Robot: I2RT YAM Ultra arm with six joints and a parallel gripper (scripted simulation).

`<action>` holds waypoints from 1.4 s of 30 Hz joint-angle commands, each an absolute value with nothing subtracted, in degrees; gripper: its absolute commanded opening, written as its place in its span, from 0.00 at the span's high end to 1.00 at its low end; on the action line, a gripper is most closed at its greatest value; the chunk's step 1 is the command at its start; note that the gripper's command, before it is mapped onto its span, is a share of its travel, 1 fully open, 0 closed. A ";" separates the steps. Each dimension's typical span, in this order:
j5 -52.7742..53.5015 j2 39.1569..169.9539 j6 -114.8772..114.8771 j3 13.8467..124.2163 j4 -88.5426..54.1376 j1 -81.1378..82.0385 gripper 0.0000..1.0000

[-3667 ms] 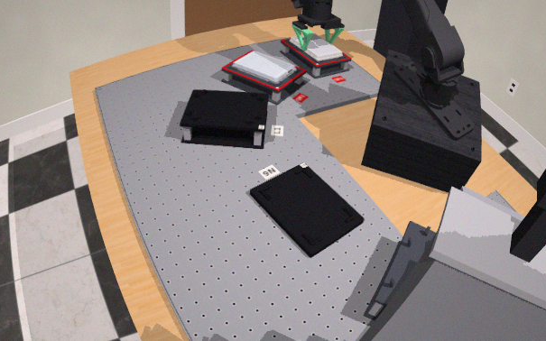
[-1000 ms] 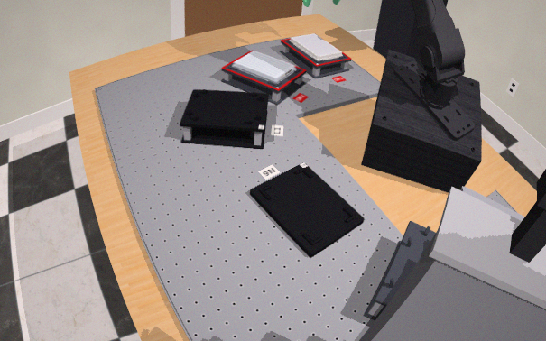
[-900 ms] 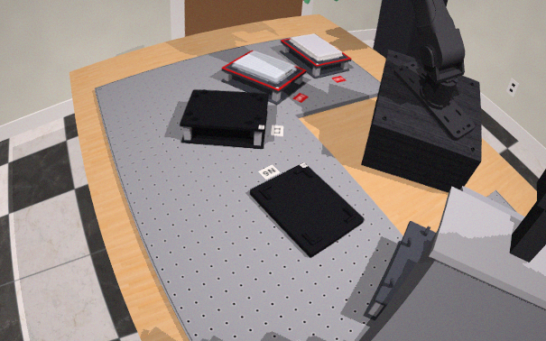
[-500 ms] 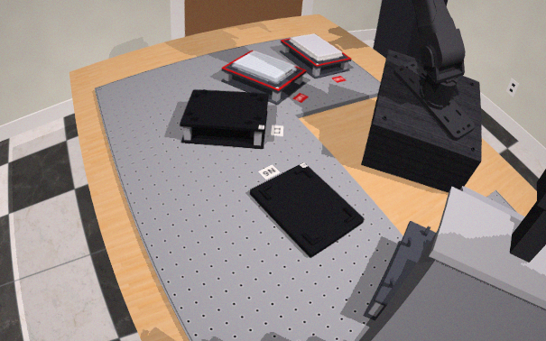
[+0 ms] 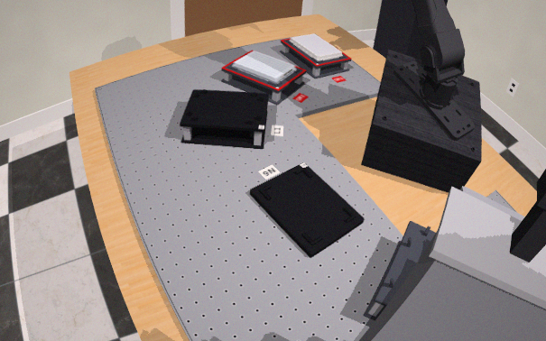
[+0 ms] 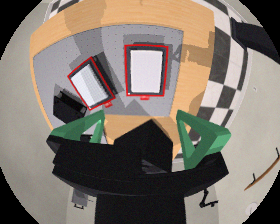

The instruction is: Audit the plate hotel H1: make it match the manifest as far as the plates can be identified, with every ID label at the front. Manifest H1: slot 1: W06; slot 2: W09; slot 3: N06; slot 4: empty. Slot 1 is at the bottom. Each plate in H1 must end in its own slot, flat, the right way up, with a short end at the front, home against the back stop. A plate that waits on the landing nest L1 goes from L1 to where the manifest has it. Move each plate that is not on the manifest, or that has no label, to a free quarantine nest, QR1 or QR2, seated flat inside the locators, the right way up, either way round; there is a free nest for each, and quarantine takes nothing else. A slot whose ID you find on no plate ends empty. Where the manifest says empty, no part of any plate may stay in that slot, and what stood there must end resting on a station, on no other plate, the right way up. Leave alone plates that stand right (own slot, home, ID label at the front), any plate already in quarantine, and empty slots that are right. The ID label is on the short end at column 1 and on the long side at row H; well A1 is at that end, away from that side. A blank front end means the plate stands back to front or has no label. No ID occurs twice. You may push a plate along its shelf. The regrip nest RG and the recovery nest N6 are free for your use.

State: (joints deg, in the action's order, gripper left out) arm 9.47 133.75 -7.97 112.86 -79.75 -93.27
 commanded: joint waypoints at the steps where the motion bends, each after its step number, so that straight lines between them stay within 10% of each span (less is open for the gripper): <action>1: 10.22 130.76 -6.08 110.85 -78.44 -91.90 0.00; 42: 12.47 120.65 9.88 101.10 -75.71 -76.09 0.00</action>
State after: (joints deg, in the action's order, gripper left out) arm 11.84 122.72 7.70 101.75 -76.27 -76.79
